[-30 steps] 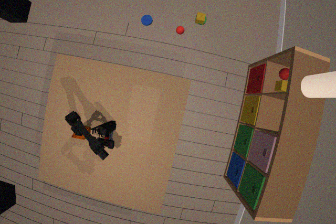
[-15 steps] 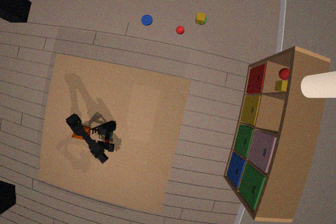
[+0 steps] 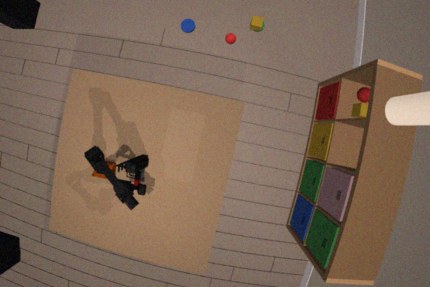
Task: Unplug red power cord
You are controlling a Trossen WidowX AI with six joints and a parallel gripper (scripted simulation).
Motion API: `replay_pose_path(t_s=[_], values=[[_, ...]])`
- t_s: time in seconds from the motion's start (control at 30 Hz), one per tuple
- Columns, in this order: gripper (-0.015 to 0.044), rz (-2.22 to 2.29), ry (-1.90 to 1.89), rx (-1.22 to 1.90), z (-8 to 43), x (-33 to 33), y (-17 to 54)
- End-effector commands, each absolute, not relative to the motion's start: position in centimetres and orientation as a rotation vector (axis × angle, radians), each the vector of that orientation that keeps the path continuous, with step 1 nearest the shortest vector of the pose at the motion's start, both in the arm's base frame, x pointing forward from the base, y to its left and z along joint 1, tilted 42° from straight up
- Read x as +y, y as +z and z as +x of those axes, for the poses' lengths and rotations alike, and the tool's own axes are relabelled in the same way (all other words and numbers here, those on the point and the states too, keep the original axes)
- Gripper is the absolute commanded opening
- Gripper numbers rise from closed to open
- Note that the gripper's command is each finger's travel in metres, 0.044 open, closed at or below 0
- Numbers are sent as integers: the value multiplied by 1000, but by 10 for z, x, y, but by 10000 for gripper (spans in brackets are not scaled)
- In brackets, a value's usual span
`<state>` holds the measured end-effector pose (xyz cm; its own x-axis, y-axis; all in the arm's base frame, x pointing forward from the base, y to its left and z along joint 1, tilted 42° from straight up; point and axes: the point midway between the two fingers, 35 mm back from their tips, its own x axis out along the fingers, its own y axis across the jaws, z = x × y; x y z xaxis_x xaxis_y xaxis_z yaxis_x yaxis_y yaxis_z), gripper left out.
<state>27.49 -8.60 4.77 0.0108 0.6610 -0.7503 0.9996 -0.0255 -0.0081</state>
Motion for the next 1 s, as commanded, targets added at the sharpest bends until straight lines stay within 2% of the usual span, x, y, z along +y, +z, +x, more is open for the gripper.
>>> replay_pose_path(t_s=[0.0,0.03,0.2,0.97], values=[[420,1748,-795,1705,276,-97,42],[440,1747,-796,1704,276,-105,37],[440,1746,-796,1704,273,-137,18],[440,1746,-796,1704,273,-137,18]])
